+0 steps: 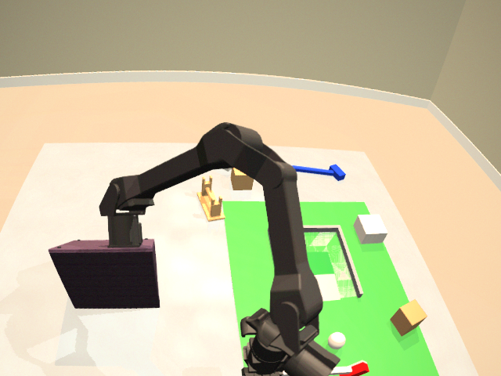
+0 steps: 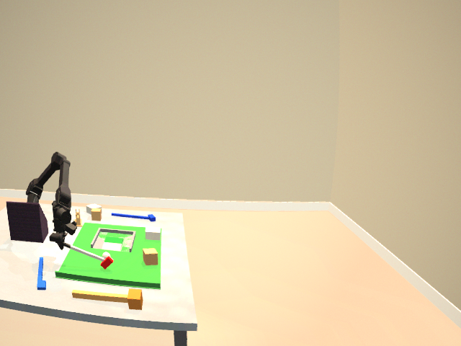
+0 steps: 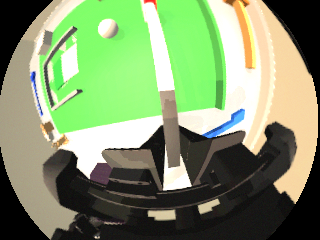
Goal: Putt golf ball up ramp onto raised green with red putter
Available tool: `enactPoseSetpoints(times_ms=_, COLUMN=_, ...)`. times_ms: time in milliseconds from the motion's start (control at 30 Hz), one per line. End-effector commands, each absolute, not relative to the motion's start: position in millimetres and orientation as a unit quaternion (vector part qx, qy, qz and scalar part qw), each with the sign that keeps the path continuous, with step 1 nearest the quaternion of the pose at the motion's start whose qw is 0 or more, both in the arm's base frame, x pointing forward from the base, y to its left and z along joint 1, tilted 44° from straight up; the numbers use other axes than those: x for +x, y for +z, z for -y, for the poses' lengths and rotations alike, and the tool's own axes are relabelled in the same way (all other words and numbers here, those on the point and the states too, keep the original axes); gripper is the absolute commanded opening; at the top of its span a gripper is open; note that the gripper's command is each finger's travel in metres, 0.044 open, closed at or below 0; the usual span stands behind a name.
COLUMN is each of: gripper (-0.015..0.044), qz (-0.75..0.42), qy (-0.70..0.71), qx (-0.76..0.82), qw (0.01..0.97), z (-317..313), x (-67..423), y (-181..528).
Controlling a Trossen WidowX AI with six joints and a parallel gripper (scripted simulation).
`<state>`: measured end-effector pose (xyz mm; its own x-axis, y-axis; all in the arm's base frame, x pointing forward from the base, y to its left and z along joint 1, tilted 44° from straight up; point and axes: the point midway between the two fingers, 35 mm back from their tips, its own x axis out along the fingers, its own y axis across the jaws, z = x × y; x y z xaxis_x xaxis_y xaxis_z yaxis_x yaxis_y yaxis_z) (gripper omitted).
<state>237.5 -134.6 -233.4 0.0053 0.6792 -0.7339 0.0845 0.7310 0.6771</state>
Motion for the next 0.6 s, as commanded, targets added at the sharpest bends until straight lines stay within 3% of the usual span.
enactPoseSetpoints(times_ms=0, gripper=0.0000, qz=-0.667, qy=0.229, qx=0.286, qw=0.649, z=134.3, x=237.7, y=-233.2)
enactPoseSetpoints(times_ms=400, gripper=0.0000, qz=-0.665, qy=0.233, qx=0.287, qw=0.648, z=41.2, x=250.1, y=-147.7)
enactPoseSetpoints(times_ms=567, gripper=0.0000, qz=-0.665, qy=0.235, qx=0.288, qw=0.648, z=34.2, x=248.6, y=-142.2)
